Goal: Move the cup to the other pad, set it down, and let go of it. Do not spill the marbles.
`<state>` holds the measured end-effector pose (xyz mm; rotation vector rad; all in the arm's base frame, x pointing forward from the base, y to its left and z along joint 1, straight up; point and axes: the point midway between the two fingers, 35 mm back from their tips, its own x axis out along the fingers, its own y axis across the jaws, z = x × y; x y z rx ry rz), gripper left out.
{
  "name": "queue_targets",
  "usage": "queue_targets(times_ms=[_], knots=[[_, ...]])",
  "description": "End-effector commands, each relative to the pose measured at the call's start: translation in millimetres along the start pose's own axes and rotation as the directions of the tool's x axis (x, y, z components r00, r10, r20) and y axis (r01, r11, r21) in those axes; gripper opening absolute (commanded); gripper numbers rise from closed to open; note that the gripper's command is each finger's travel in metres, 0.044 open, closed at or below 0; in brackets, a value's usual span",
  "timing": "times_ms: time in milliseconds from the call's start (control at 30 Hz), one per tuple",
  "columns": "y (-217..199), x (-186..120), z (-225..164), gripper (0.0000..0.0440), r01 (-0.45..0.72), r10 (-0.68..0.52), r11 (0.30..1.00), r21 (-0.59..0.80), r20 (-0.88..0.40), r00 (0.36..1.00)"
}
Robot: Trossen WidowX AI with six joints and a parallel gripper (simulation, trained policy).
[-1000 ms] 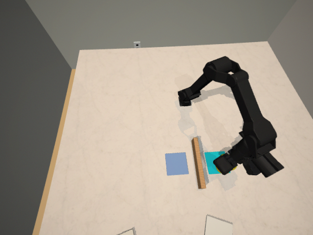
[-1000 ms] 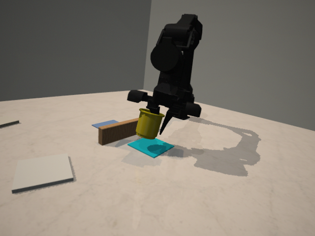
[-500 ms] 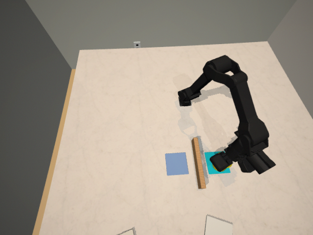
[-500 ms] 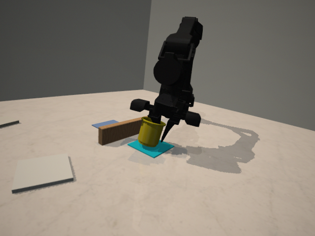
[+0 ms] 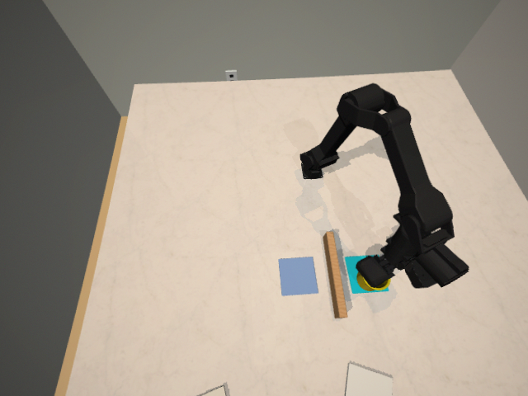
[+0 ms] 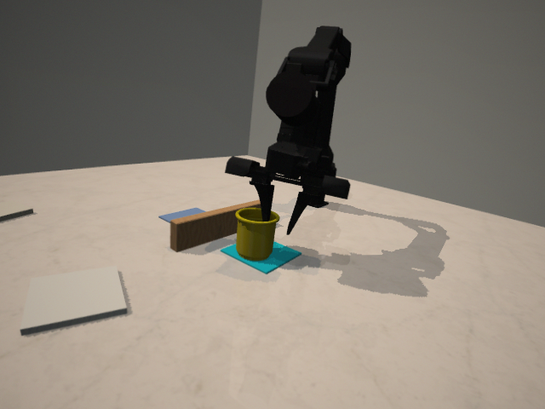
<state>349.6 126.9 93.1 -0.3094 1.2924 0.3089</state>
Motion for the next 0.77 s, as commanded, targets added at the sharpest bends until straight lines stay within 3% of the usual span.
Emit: queue_targets(times_ms=[0,400,667,733], knots=[[2,-7,-3,0.0175,-0.015,0.015,1.000,0.010,0.006,1.000],[1,-46,0,0.0243,-0.043,0.039,0.998,0.046,0.086,0.996],[-8,-72,8,0.0432,-0.048,0.036,0.995,0.083,0.139,0.990],[-10,-77,10,0.0440,-0.049,0.035,0.995,0.092,0.150,0.988]])
